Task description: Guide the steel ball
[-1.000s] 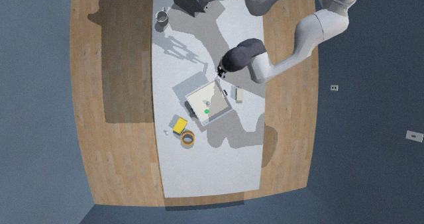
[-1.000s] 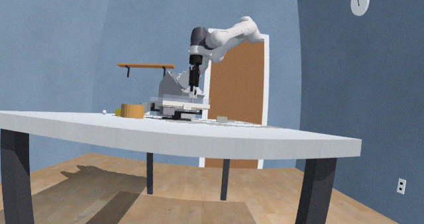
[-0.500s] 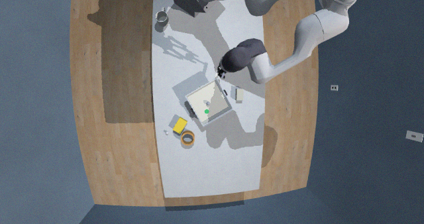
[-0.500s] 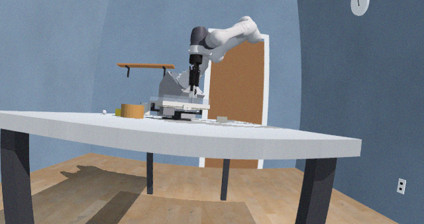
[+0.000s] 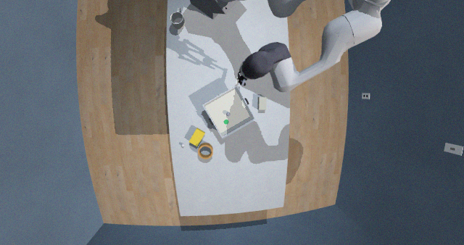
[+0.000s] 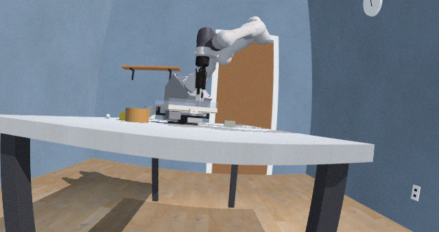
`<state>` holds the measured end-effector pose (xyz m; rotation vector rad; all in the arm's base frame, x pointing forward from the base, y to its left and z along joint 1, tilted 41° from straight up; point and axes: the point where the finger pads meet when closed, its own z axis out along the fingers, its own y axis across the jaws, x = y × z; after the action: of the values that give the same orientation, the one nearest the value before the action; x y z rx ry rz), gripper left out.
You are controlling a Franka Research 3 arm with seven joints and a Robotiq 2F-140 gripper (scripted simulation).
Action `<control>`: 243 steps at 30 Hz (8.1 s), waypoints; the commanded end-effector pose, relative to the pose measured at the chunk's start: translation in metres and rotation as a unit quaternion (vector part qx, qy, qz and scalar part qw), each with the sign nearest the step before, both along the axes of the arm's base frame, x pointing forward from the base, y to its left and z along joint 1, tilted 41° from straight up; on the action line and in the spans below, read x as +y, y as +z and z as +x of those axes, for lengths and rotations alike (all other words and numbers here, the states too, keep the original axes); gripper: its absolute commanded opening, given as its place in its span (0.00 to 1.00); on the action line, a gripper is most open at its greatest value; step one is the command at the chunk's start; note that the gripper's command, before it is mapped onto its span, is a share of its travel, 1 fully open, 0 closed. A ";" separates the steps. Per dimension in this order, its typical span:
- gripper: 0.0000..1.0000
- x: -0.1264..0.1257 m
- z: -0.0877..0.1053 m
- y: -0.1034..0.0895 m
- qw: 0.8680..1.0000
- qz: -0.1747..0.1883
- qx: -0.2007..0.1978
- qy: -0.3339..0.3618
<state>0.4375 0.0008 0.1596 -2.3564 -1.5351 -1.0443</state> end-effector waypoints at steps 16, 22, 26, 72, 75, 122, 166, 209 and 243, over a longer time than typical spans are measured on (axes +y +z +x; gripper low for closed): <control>0.00 -0.007 0.000 0.002 1.000 -0.004 -0.002 -0.003; 0.00 -0.007 0.000 0.002 1.000 -0.004 -0.002 -0.003; 0.00 -0.007 0.000 0.002 1.000 -0.004 -0.002 -0.003; 0.00 0.005 0.003 -0.002 1.000 -0.004 -0.002 -0.003; 0.00 0.006 0.003 -0.001 1.000 -0.004 -0.002 -0.003; 0.00 0.009 0.004 -0.001 1.000 -0.004 -0.002 -0.003; 0.00 -0.001 0.001 -0.002 1.000 -0.004 -0.002 -0.003; 0.36 -0.001 0.001 -0.002 1.000 -0.004 -0.002 -0.003; 0.36 -0.001 0.001 -0.002 1.000 -0.004 -0.002 -0.003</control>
<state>0.4382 0.0025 0.1561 -2.3619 -1.5336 -1.0465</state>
